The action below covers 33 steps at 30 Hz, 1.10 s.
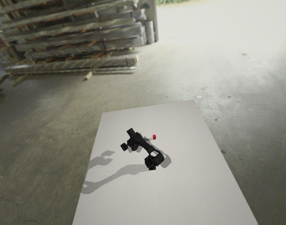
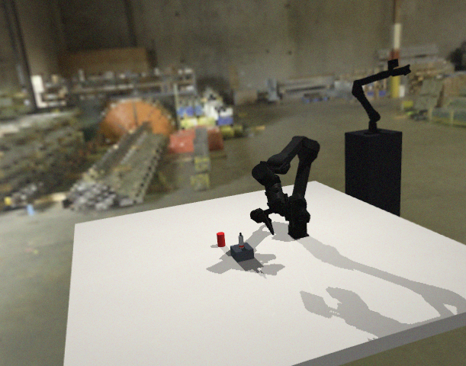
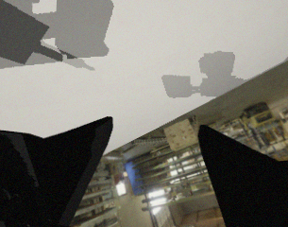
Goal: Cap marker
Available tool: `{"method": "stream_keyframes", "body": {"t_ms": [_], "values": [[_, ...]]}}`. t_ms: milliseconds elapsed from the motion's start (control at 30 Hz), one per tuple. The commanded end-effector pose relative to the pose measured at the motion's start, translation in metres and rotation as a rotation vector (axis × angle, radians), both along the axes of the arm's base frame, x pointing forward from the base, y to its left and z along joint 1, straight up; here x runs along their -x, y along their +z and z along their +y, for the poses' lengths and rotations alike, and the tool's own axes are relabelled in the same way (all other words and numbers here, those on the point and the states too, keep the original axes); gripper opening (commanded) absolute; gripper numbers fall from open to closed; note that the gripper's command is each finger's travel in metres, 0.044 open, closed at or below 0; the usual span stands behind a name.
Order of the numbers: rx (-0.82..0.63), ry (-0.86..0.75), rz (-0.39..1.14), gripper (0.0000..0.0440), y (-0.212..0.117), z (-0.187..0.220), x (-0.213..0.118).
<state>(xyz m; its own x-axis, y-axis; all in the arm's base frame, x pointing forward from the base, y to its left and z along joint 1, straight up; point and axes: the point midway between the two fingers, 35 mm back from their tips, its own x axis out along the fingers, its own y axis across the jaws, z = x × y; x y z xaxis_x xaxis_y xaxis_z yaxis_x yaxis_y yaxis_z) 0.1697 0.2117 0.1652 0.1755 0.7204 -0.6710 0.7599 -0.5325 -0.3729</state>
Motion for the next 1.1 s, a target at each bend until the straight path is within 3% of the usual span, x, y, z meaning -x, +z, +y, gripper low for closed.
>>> {"method": "stream_keyframes", "body": {"t_ms": [0, 1067], "values": [[0.017, -0.021, 0.023, 0.0331, 0.001, -0.006, -0.004], [0.171, -0.323, 0.254, 0.0329, 0.006, -0.073, -0.038]]}}
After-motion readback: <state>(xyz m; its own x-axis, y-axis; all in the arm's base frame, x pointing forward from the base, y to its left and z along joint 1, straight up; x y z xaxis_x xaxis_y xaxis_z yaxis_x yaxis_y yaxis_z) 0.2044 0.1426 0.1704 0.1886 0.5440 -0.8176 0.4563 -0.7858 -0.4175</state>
